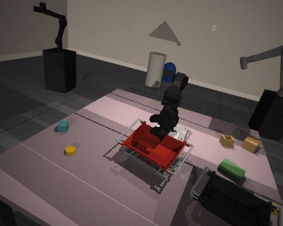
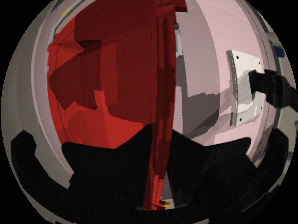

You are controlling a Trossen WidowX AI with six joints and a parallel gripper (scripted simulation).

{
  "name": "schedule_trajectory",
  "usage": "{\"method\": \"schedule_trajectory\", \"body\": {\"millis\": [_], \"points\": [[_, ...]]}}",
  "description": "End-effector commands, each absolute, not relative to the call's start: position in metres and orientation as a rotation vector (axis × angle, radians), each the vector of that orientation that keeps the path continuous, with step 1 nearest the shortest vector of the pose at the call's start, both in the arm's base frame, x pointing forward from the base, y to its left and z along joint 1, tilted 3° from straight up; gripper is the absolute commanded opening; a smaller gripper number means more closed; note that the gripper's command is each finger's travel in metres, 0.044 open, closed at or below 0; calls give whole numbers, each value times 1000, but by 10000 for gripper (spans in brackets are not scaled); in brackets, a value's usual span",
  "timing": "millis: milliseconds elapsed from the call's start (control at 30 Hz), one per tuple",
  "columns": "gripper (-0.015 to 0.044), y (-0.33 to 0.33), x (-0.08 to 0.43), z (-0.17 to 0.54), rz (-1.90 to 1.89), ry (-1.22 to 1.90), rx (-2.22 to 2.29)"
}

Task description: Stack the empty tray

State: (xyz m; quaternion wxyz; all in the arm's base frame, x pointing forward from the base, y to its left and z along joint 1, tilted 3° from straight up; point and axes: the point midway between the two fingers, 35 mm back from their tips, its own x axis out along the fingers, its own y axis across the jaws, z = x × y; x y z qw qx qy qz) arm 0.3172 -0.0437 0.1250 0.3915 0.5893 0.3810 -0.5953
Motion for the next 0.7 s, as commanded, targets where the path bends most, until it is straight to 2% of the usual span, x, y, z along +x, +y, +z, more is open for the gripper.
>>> {"method": "schedule_trajectory", "body": {"millis": [0,667], "points": [[0,-42,314,120,-1521,977,1495],[0,-40,309,113,-1532,989,1495]]}}
